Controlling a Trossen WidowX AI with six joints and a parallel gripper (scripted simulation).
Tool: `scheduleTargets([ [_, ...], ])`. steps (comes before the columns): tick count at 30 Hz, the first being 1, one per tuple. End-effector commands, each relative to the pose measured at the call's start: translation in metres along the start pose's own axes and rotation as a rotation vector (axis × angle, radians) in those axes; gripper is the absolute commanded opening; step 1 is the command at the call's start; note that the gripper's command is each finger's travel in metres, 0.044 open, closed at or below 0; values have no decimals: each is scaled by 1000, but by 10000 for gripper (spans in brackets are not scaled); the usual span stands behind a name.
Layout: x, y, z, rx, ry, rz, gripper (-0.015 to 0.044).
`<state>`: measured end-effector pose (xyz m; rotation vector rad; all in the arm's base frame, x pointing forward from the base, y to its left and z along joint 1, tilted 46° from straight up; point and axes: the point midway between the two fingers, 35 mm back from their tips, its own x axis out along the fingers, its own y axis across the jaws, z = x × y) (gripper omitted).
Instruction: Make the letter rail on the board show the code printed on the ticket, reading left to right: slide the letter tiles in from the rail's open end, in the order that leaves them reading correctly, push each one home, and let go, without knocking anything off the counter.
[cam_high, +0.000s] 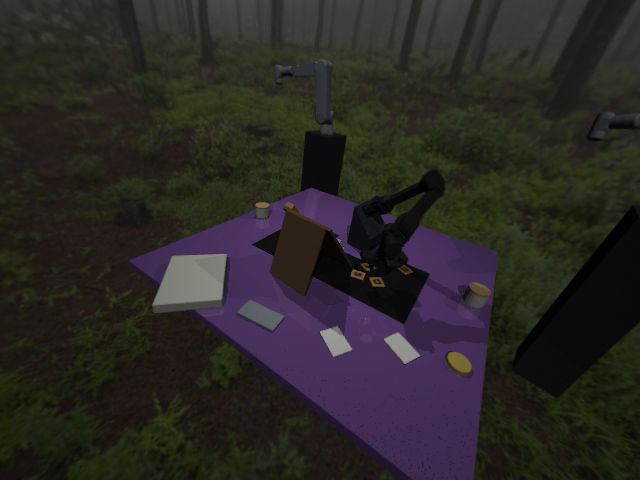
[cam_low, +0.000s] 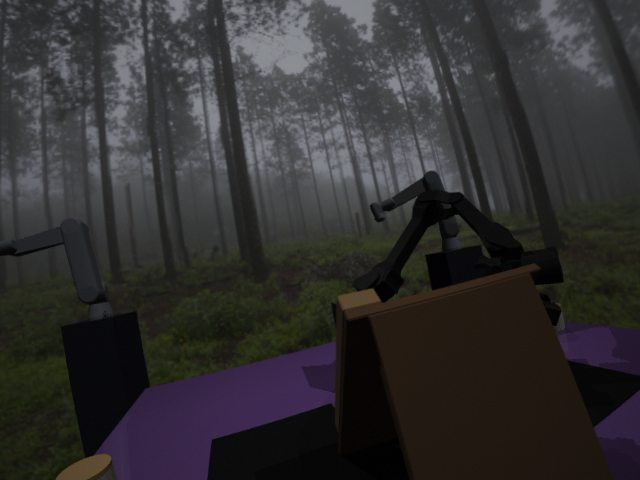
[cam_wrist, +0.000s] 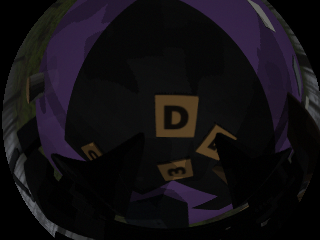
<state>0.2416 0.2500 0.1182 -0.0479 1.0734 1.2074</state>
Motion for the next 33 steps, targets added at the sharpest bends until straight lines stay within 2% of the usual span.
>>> scheduleTargets([
  [1,3,1,0,2,-4,-6,340],
  [7,31,3,-1,2,-4,-5,340],
  [20,34,2,-1,2,-4,-5,340],
  [33,52,2,-1,3,-5,-4,340],
])
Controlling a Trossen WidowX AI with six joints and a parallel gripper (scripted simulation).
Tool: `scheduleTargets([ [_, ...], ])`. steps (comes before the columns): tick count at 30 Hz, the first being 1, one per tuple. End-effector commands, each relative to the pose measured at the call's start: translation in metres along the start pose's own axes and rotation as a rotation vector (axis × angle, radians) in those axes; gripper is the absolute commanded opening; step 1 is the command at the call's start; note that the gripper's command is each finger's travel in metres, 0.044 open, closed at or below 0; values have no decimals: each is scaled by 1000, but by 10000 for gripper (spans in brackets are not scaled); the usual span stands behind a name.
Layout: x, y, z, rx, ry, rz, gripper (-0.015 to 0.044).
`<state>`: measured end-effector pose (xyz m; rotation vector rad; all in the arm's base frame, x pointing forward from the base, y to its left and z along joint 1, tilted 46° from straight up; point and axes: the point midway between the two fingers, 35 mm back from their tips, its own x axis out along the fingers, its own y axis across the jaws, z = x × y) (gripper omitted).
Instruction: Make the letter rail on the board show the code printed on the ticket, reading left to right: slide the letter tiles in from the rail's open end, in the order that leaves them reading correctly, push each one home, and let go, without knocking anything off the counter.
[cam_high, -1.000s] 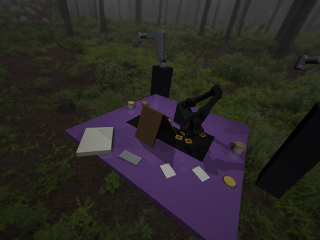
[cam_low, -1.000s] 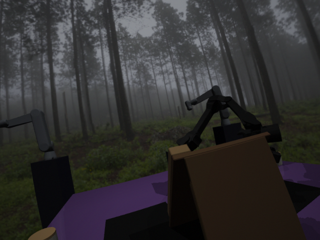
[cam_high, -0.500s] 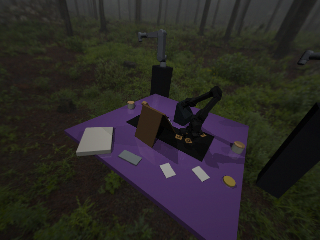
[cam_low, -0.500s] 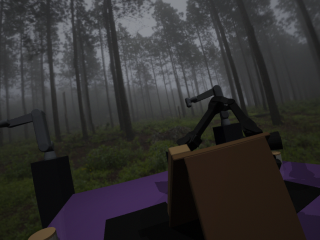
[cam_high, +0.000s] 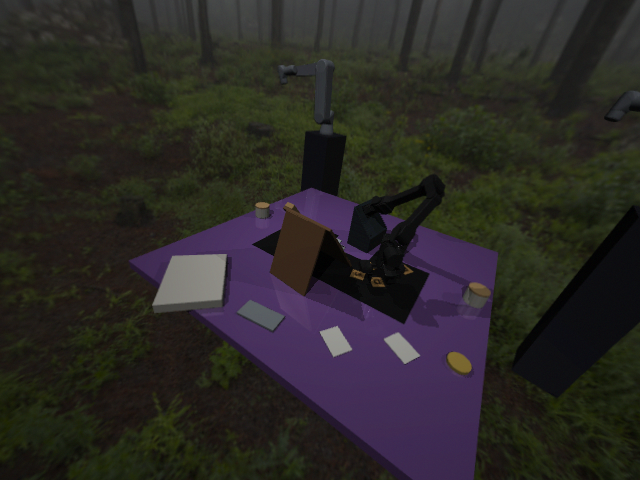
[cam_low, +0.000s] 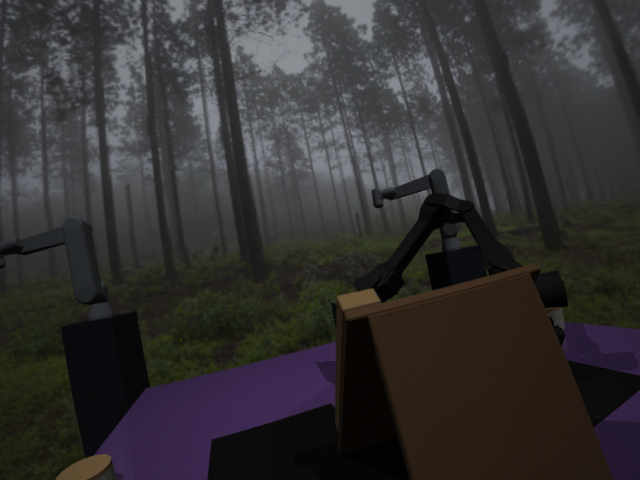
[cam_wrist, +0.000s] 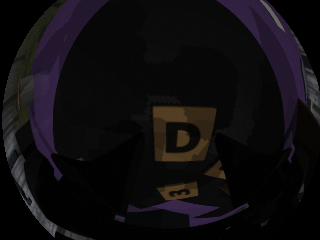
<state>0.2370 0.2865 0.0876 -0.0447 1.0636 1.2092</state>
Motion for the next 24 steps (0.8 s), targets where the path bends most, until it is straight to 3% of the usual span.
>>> scheduleTargets([
  [1,4,-2,-1,6,4,-5,340],
  [10,4,-2,-1,6,4,-5,340],
  [24,4,-1,-2,6,4,-5,247],
])
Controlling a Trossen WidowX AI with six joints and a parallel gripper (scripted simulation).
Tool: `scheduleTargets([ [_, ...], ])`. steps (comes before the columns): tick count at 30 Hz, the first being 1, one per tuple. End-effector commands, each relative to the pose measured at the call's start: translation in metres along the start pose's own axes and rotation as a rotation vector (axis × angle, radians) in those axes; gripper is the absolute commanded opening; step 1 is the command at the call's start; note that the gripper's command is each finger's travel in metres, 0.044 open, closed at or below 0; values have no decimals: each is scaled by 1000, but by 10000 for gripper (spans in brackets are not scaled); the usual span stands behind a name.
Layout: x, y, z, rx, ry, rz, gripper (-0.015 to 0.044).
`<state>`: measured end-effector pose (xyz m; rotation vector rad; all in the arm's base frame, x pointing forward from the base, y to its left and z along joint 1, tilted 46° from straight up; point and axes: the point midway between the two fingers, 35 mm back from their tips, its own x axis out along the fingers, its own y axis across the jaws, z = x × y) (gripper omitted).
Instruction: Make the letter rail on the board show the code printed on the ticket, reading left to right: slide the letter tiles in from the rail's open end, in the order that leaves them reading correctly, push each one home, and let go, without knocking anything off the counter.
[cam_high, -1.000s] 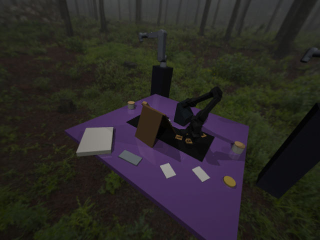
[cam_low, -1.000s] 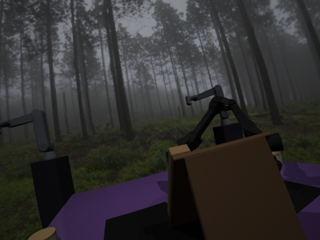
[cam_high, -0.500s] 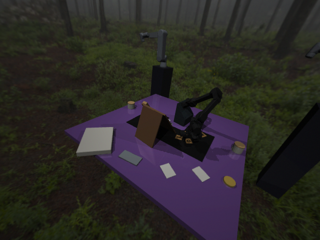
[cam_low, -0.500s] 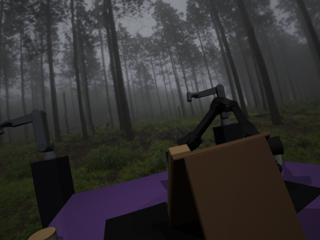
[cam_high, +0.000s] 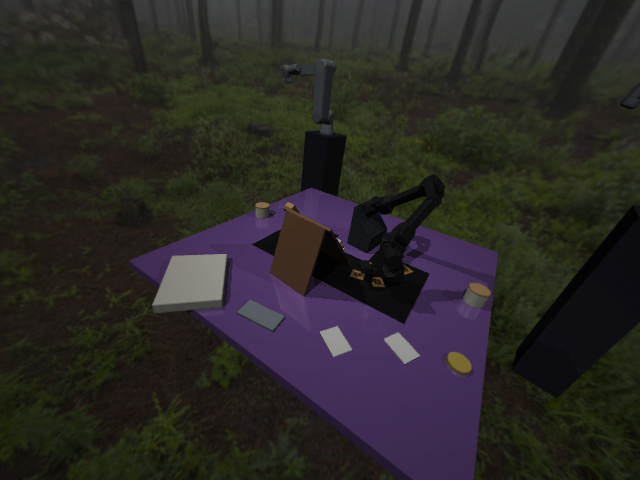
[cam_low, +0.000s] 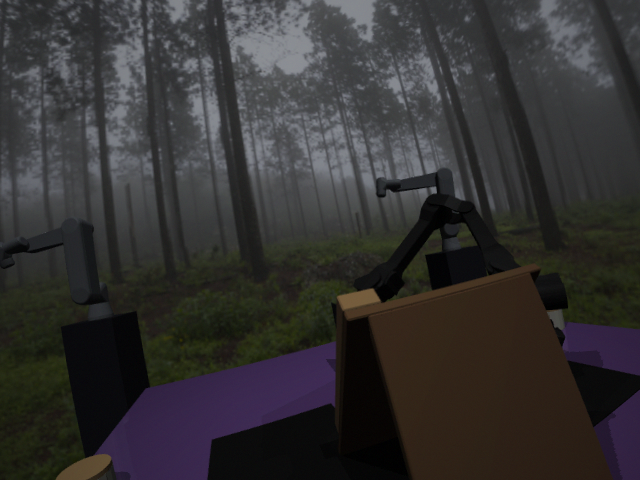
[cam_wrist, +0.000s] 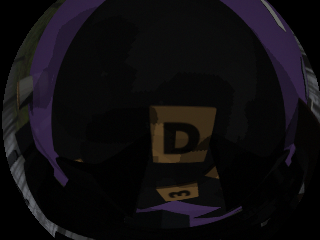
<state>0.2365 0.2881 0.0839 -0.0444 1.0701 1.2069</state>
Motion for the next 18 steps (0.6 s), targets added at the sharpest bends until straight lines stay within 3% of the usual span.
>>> scheduleTargets([
  [1,0,0,0,2,0,-4,240],
  [10,-6,-1,-1,2,0,-4,4],
  [18,-10,-2,-2,2,0,-5,0],
])
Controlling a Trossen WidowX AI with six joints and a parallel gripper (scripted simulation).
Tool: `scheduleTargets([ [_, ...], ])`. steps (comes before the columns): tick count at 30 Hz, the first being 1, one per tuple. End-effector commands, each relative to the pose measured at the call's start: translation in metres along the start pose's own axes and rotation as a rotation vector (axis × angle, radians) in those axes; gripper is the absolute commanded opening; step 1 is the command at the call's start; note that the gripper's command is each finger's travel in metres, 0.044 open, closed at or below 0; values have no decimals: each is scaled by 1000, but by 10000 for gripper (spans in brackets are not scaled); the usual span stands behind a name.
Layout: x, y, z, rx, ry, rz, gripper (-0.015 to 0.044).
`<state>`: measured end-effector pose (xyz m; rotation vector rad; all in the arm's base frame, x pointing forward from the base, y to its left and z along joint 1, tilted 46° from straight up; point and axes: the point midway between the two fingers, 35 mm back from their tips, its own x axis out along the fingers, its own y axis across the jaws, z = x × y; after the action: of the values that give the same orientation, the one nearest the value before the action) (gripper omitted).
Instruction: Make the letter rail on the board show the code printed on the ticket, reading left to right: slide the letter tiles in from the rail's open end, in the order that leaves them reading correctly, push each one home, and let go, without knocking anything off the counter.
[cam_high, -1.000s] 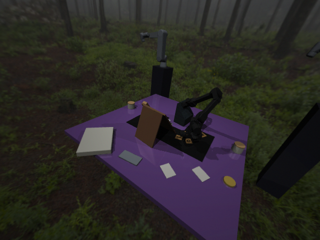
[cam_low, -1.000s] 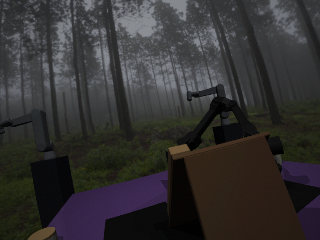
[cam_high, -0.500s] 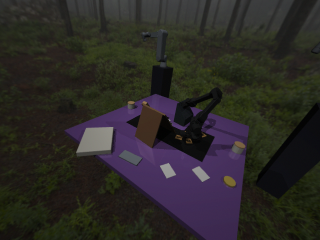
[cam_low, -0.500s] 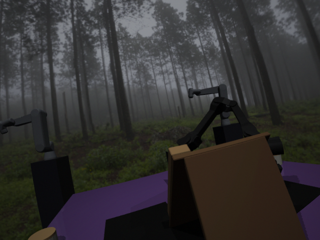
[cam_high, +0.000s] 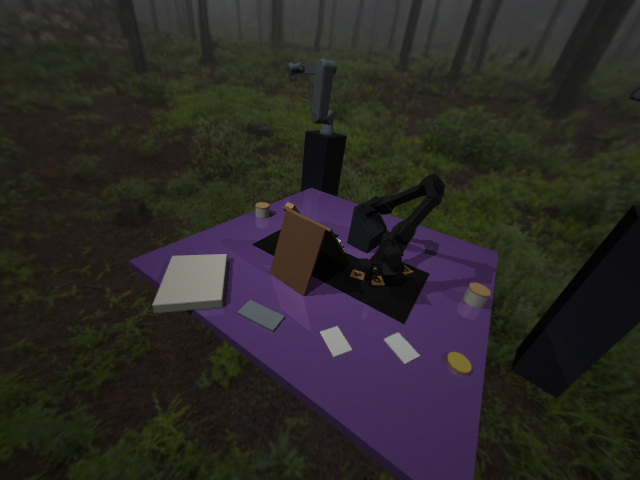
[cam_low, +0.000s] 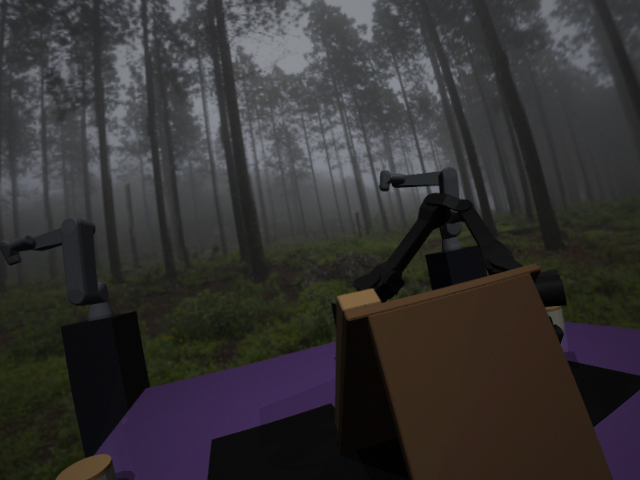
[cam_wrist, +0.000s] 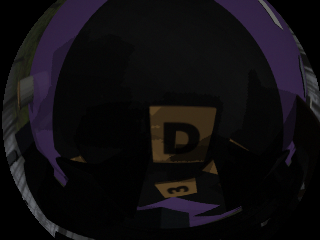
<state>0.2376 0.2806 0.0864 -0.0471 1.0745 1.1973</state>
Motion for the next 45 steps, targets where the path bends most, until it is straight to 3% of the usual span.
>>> scheduleTargets([
  [1,-3,0,0,-3,-3,4,0],
  [45,-26,-14,-2,48,-34,-42,0],
])
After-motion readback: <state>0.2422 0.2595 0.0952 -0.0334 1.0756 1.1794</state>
